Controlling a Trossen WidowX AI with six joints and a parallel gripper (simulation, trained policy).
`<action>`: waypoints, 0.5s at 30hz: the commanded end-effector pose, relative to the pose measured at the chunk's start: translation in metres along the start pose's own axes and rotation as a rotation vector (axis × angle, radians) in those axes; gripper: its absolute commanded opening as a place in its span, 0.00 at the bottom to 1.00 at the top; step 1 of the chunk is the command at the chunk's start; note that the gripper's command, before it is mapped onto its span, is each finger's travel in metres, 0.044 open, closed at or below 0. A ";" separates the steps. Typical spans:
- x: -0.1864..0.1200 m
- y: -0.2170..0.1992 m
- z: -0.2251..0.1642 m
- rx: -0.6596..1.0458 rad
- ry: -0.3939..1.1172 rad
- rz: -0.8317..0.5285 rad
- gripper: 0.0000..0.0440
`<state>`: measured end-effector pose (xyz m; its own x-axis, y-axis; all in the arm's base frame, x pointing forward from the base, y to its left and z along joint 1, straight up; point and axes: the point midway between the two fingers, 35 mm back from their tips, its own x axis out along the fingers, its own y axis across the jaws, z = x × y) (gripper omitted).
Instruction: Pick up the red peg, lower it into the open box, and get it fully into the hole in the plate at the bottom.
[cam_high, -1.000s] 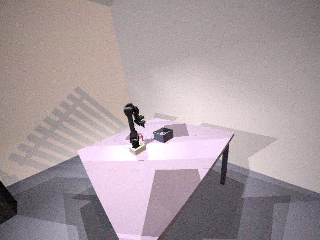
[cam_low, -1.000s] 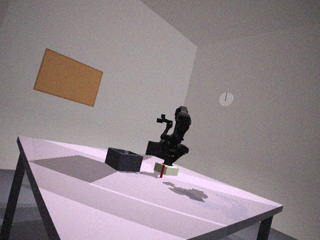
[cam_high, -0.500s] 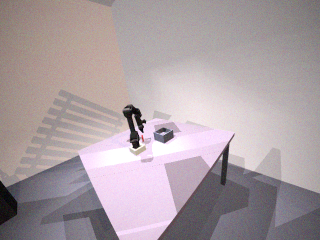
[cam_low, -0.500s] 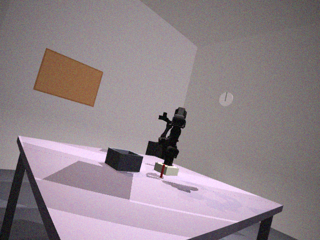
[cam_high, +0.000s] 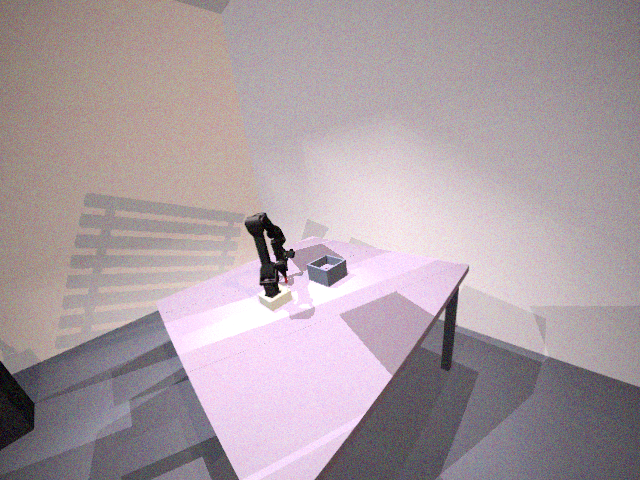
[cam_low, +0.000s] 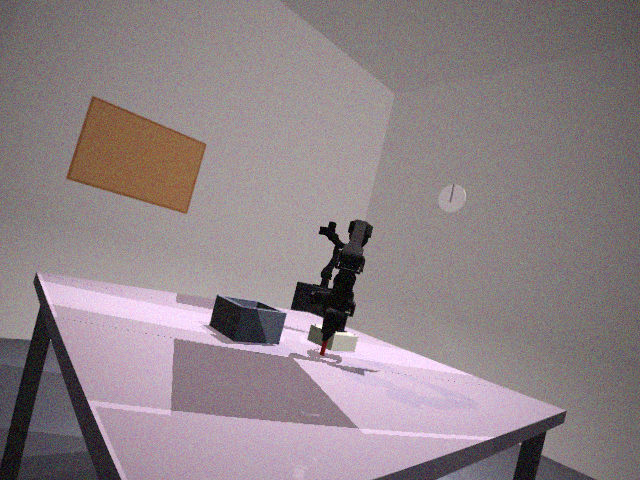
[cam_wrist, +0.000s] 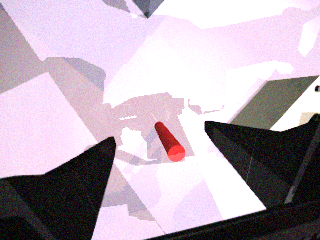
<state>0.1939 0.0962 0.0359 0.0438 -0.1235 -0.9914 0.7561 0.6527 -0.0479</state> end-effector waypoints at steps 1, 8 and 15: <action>0.019 -0.003 -0.004 0.042 0.005 0.011 1.00; 0.038 -0.005 -0.008 0.107 0.018 0.022 0.82; 0.041 -0.009 -0.012 0.137 0.065 0.005 0.40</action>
<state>0.1839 0.0938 -0.0027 0.0300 -0.0837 -0.9960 0.8293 0.5584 -0.0219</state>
